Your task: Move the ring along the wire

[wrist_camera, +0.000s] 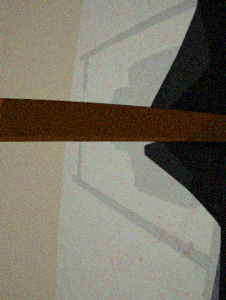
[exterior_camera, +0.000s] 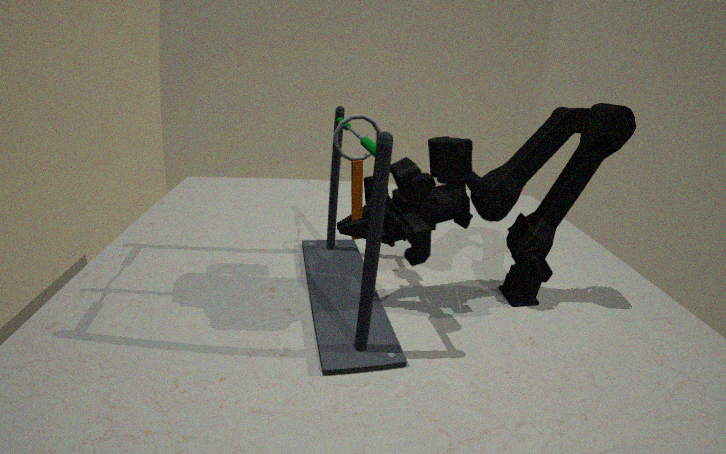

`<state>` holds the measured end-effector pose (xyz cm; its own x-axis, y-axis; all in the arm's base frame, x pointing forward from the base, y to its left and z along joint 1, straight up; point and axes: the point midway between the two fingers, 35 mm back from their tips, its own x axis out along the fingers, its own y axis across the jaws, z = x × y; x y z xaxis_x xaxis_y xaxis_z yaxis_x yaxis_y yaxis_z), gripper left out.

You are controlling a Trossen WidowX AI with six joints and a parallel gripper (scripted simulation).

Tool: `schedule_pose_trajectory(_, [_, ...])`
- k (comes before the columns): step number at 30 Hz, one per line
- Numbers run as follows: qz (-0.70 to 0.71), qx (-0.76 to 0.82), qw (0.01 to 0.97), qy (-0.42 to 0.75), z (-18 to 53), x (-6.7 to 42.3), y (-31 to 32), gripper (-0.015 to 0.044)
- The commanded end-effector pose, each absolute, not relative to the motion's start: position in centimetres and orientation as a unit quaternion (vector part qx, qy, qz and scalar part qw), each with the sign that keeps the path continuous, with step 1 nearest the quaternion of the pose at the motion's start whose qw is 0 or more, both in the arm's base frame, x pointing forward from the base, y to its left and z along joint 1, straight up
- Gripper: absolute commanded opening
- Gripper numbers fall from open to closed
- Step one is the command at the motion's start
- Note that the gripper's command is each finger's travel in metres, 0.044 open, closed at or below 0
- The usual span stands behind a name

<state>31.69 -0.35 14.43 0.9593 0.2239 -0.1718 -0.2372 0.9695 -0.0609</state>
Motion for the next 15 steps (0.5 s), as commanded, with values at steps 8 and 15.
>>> schedule_pose_trajectory(8, [0.106, -0.031, 0.987, 0.116, 14.8, 30.7, 0.4, -0.0150])
schedule_pose_trajectory(15, [0.097, -0.020, 0.982, 0.162, 15.1, 29.3, 1.4, -0.0150])
